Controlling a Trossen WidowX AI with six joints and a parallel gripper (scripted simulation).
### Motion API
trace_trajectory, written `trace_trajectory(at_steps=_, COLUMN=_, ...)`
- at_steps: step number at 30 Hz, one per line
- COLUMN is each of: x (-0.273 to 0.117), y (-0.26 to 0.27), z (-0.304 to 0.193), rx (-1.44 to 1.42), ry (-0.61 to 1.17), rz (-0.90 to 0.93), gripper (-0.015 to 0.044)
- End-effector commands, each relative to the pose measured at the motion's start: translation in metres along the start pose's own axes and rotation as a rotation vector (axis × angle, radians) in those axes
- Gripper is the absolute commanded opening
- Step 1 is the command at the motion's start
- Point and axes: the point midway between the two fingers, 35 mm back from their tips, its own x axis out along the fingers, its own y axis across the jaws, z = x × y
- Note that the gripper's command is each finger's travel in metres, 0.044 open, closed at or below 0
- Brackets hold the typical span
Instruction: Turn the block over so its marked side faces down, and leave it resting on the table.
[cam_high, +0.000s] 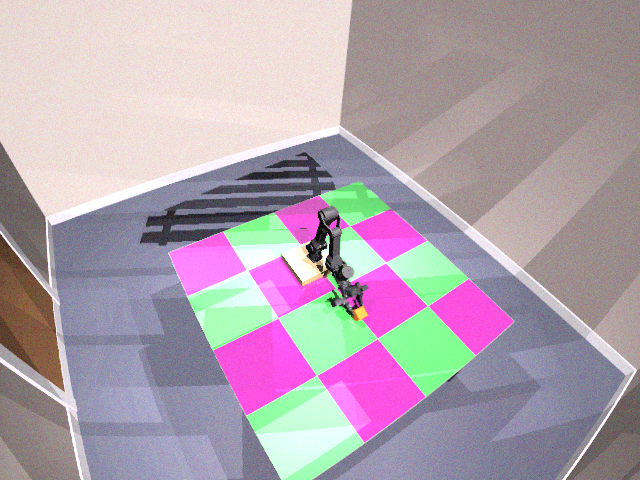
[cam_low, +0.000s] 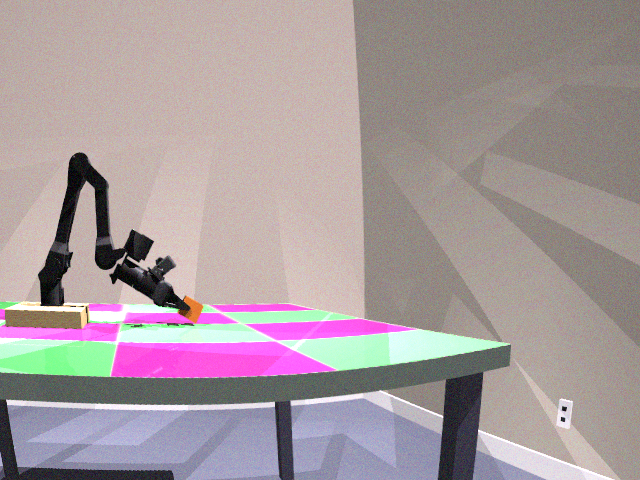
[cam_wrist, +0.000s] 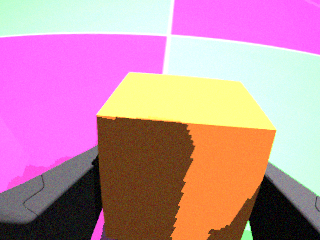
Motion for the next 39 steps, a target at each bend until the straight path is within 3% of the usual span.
trace_trajectory(at_steps=1, x=-0.0002, y=0.0004, z=0.0012, rx=-0.006, ry=-0.007, rz=0.003, gripper=0.0000)
trace_trajectory(at_steps=4, x=-0.0002, y=0.0004, z=0.0012, rx=-0.006, ry=-0.007, rz=0.003, gripper=0.0000)
trace_trajectory(at_steps=21, x=-0.0002, y=0.0004, z=0.0012, rx=-0.006, ry=-0.007, rz=0.003, gripper=0.0440)
trace_trajectory(at_steps=39, x=-0.0002, y=0.0004, z=0.0012, rx=-0.006, ry=-0.007, rz=0.003, gripper=0.0440)
